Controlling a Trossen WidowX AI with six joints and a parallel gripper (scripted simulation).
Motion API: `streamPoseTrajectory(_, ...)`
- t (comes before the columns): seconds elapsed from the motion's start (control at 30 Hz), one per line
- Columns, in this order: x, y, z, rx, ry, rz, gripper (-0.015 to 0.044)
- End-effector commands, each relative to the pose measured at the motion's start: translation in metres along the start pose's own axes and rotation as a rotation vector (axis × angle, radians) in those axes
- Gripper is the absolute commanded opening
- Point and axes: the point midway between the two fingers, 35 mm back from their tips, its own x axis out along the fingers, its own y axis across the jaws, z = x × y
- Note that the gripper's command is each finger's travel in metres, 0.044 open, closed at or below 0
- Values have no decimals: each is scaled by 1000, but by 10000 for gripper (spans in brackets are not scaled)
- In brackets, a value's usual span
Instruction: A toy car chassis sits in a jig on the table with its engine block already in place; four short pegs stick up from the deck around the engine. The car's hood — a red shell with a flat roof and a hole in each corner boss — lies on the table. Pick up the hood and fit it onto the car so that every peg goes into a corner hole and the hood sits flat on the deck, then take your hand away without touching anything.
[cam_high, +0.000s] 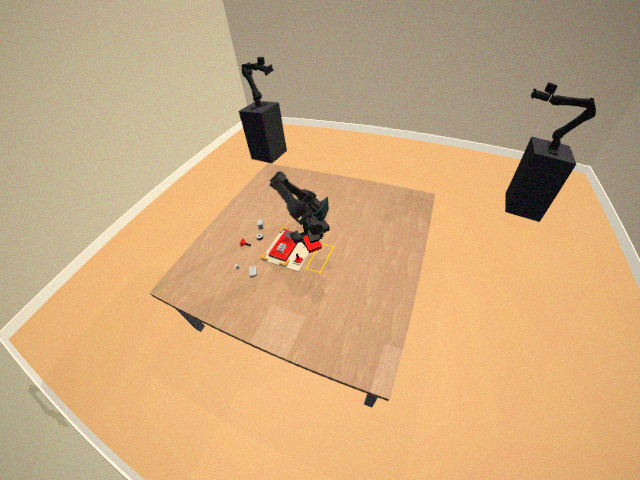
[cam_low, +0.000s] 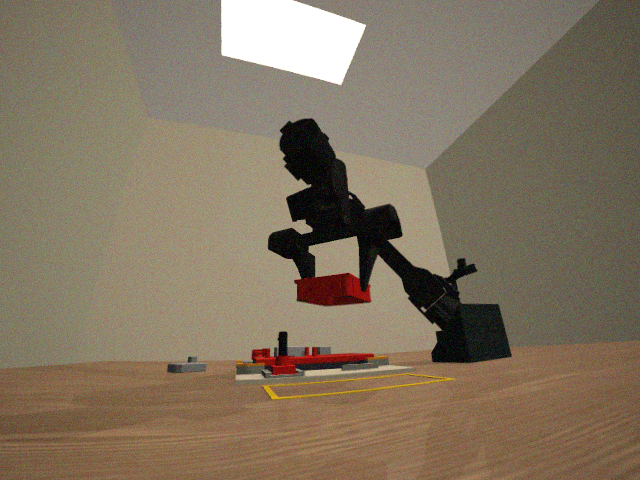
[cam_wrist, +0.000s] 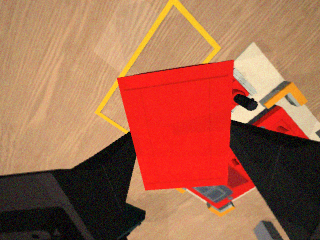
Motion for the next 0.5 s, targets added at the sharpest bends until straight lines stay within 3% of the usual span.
streamPoseTrajectory(0.0,-1,-14,-6,69,-8,-1,0)
streamPoseTrajectory(0.47,-4,-63,-36,337,-30,4,0)
